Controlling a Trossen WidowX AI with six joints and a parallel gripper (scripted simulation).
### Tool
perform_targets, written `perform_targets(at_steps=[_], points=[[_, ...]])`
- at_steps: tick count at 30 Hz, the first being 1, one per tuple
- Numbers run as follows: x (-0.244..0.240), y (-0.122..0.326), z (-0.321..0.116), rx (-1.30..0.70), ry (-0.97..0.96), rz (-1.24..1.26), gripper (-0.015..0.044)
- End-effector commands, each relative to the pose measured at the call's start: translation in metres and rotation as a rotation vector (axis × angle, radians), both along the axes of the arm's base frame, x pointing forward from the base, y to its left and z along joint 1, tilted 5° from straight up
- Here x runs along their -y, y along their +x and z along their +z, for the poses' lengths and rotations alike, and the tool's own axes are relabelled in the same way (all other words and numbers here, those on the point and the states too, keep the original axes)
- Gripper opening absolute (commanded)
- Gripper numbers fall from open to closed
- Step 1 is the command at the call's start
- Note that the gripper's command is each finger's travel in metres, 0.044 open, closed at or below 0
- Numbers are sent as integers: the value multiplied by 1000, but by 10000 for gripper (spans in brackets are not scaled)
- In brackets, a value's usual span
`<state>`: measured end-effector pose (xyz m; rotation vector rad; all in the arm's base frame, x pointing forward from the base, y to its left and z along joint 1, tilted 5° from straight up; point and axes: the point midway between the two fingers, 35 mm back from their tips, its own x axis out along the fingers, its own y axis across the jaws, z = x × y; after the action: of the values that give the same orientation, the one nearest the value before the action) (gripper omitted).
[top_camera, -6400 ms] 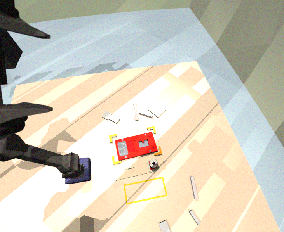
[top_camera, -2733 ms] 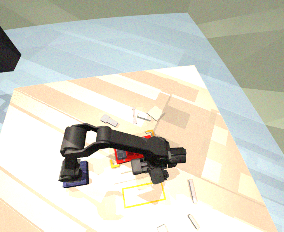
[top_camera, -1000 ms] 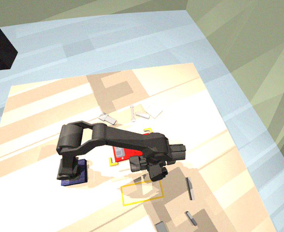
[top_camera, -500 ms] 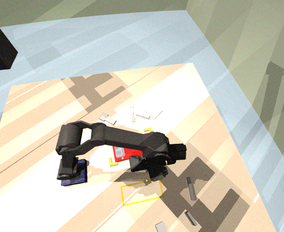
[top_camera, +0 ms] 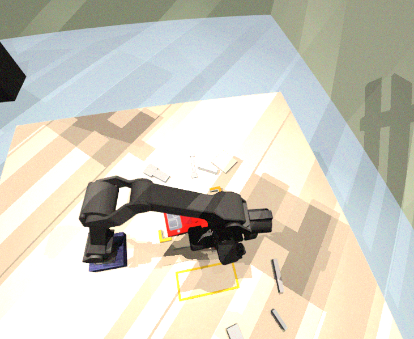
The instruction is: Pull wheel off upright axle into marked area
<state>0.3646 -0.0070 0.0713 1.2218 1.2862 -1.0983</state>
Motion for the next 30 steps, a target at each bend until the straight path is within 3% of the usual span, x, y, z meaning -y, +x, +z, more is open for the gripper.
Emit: perform_targets(at_steps=[1, 13, 21, 25, 30], points=[[0, 0, 3, 3, 2, 4, 0], [0, 0, 9, 4, 2, 3, 0], [4, -2, 39, 3, 2, 3, 0], [4, -2, 30, -5, 0, -1, 0], [30, -10, 30, -4, -2, 0, 0]])
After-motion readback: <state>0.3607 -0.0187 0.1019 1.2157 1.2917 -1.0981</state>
